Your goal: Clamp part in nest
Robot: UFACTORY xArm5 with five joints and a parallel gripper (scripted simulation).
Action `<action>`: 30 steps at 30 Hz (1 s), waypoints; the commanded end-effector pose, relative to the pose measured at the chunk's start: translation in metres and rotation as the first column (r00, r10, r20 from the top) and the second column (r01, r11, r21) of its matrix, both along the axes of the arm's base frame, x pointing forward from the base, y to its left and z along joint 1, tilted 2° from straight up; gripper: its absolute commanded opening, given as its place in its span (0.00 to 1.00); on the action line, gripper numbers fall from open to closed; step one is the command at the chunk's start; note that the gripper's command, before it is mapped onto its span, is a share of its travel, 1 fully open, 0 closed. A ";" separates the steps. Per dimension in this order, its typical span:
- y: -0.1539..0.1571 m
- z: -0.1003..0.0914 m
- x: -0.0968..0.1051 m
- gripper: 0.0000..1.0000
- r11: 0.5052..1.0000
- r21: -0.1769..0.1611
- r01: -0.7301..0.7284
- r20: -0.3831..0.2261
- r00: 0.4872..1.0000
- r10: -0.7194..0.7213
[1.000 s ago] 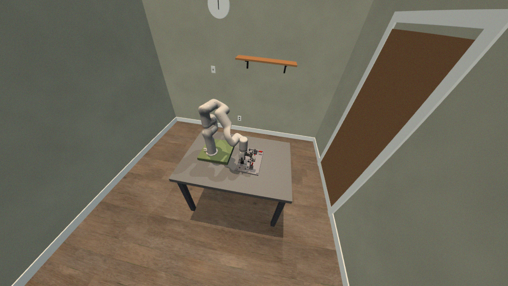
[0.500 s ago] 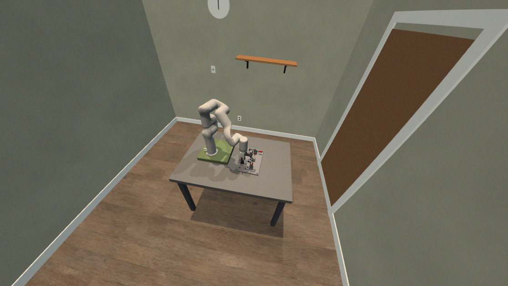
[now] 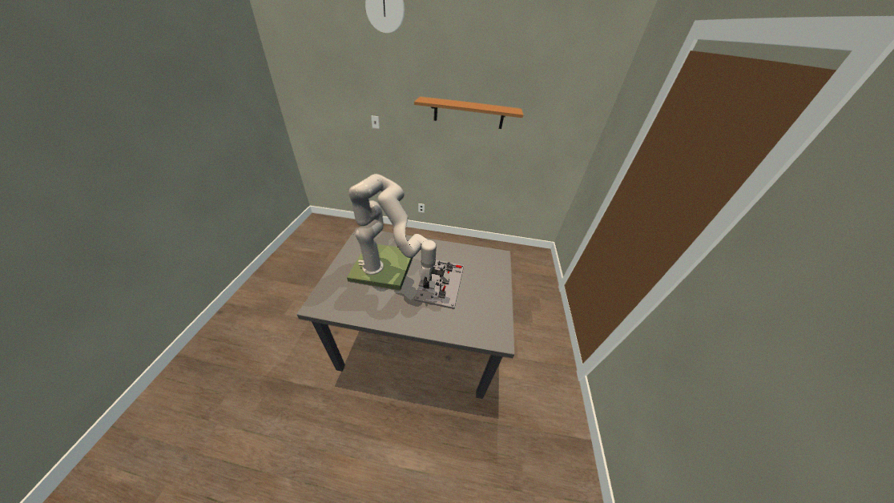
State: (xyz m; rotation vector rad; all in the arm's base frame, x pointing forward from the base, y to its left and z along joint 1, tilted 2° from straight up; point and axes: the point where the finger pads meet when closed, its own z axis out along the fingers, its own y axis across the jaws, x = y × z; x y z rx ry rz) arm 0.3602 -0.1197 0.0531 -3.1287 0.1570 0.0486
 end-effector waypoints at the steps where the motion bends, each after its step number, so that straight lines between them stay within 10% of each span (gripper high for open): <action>1: 0.000 0.001 0.001 0.00 1.000 -0.001 0.000 0.003 1.000 0.000; 30: 0.000 -0.028 0.002 0.00 1.000 -0.001 0.000 0.003 1.000 0.000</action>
